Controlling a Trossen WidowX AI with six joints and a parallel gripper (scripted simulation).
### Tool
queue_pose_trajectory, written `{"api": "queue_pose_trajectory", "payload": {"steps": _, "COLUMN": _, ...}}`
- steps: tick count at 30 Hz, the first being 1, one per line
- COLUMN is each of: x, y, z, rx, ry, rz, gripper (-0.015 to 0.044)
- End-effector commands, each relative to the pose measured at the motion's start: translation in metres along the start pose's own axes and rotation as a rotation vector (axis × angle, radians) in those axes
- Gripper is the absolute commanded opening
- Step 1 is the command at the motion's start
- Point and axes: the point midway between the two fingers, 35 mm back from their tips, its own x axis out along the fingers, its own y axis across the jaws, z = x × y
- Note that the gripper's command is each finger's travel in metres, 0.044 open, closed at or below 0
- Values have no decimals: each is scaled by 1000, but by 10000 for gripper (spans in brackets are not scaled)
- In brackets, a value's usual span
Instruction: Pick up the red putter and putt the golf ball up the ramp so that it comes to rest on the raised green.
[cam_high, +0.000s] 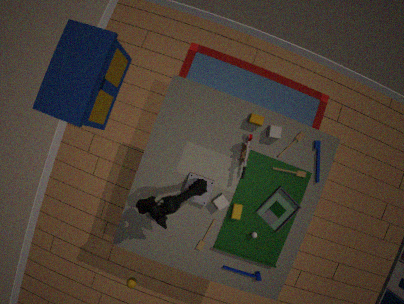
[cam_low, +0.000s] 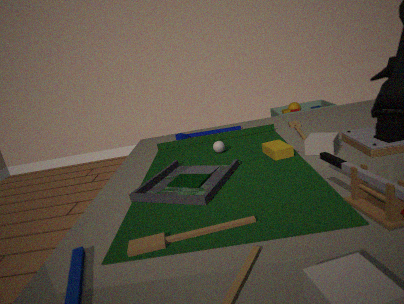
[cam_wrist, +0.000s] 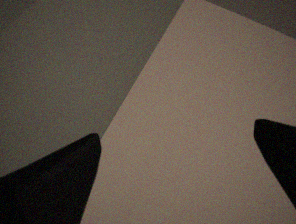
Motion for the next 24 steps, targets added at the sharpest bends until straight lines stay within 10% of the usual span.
{"api": "queue_pose_trajectory", "payload": {"steps": 1, "x": 3, "y": 0, "z": 1, "rx": -5, "ry": -11, "rz": -1, "gripper": 426}}
{"api": "queue_pose_trajectory", "payload": {"steps": 24, "x": 185, "y": -137, "z": 193, "rx": -1478, "ry": -851, "rz": -837, "gripper": 440}}
